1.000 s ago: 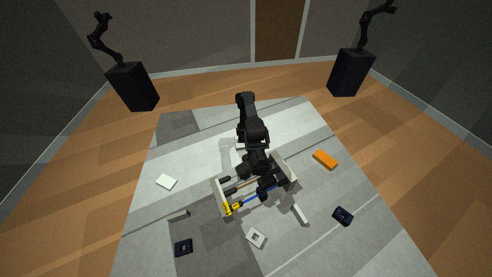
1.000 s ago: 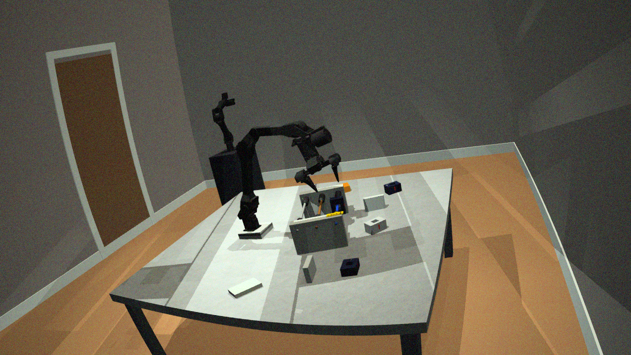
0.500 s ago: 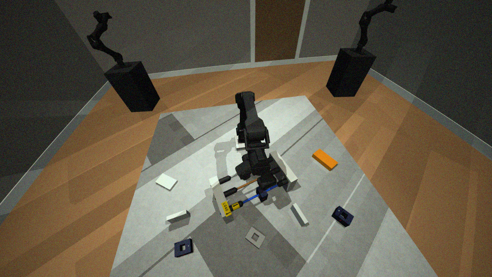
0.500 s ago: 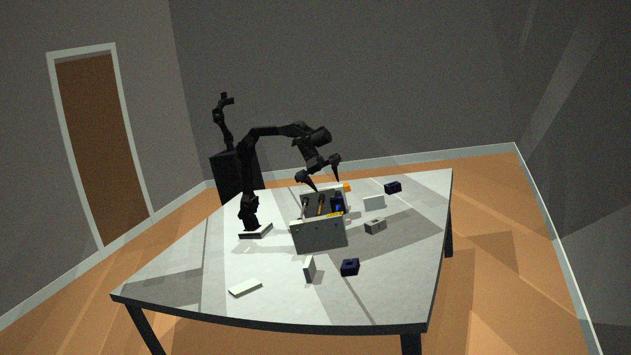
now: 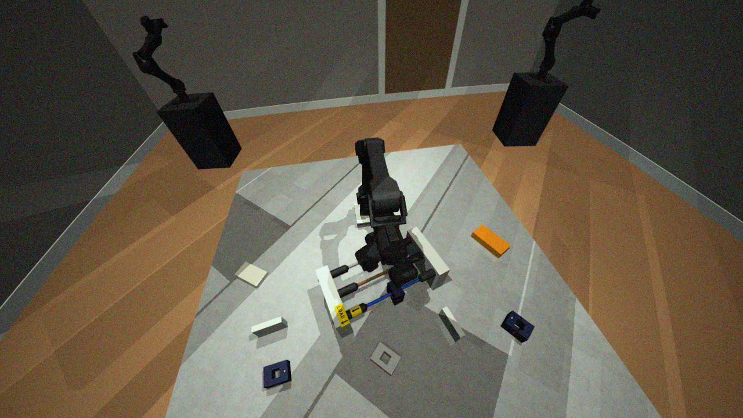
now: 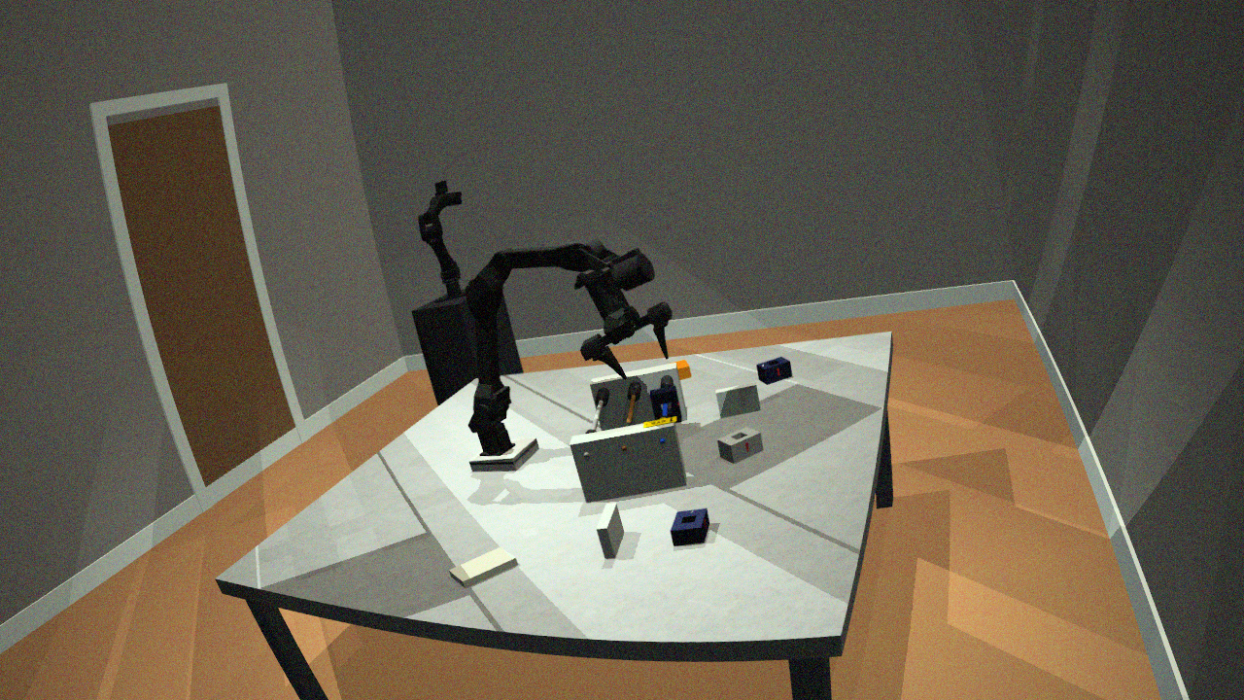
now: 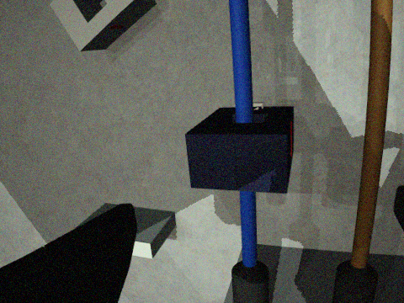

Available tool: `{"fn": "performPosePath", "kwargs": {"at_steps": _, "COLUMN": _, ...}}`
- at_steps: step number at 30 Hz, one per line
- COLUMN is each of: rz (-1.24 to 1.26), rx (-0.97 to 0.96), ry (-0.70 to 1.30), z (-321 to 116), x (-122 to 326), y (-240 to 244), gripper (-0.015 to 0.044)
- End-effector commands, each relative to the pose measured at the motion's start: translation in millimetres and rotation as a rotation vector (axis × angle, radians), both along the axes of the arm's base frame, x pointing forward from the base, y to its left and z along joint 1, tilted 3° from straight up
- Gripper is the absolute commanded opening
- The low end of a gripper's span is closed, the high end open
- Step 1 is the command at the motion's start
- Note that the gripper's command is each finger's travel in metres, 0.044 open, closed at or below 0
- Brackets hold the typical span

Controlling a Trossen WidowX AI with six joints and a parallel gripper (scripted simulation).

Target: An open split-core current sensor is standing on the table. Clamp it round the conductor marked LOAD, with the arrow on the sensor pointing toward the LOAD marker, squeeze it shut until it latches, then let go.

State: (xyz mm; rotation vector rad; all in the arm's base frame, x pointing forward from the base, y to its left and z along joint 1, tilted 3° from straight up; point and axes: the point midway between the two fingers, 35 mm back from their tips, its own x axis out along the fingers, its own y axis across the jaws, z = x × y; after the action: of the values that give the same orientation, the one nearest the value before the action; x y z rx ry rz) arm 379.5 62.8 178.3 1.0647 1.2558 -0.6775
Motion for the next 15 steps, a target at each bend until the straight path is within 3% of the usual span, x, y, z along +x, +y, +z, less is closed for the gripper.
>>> {"fn": "performPosePath", "kwargs": {"at_steps": 1, "rz": 0.103, "rx": 0.010, "ry": -0.022, "z": -2, "x": 0, "y": -6, "gripper": 0.0440}}
{"fn": "performPosePath", "kwargs": {"at_steps": 15, "rz": 1.121, "rx": -0.057, "ry": -0.517, "z": -14, "x": -12, "y": -66, "gripper": 0.0440}}
